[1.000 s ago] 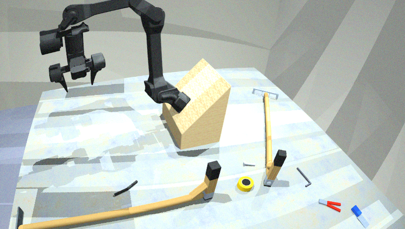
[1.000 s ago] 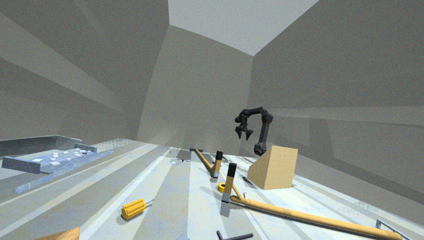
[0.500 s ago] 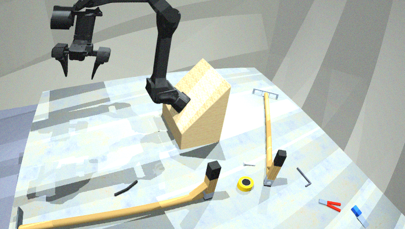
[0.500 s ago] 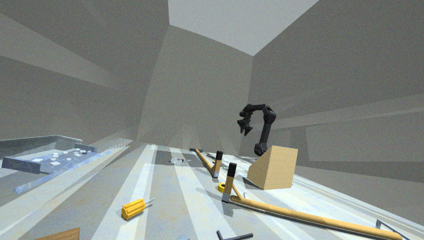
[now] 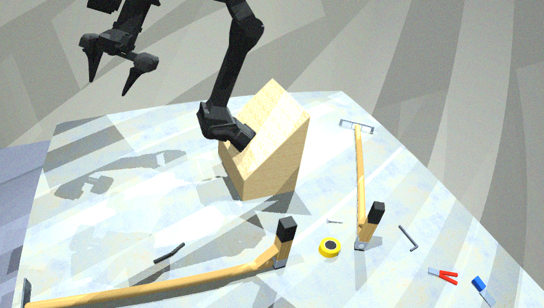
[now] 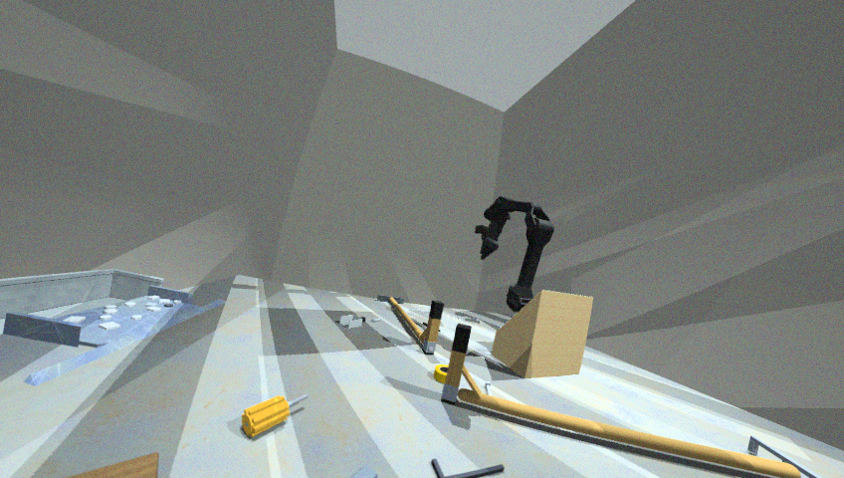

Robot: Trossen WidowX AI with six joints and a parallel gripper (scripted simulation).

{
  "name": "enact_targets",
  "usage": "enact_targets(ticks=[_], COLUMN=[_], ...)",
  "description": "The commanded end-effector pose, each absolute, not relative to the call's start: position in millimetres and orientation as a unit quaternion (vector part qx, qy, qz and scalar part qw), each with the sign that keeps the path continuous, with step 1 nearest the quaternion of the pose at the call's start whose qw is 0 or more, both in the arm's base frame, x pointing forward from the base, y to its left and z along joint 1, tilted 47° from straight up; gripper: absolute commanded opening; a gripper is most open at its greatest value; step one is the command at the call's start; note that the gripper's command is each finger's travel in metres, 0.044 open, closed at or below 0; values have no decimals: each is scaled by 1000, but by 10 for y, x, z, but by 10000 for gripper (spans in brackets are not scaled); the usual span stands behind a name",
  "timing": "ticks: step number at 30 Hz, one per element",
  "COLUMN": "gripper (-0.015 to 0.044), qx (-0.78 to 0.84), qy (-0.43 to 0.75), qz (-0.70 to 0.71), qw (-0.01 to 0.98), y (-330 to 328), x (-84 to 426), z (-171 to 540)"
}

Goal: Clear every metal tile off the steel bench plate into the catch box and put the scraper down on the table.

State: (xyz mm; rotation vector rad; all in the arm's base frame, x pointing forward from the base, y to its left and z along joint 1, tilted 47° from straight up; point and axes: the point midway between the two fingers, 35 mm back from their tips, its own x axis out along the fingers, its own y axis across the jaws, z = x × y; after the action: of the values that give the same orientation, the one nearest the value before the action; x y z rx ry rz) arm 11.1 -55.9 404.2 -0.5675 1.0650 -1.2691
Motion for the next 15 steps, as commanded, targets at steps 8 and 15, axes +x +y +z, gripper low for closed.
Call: enact_targets(ticks=[8,15], gripper=[440,440], qx=[-260,-269], qy=[358,297], qz=[-605,-621], qw=[662,674], y=[-231,-33], x=[445,691], z=[4164,4201])
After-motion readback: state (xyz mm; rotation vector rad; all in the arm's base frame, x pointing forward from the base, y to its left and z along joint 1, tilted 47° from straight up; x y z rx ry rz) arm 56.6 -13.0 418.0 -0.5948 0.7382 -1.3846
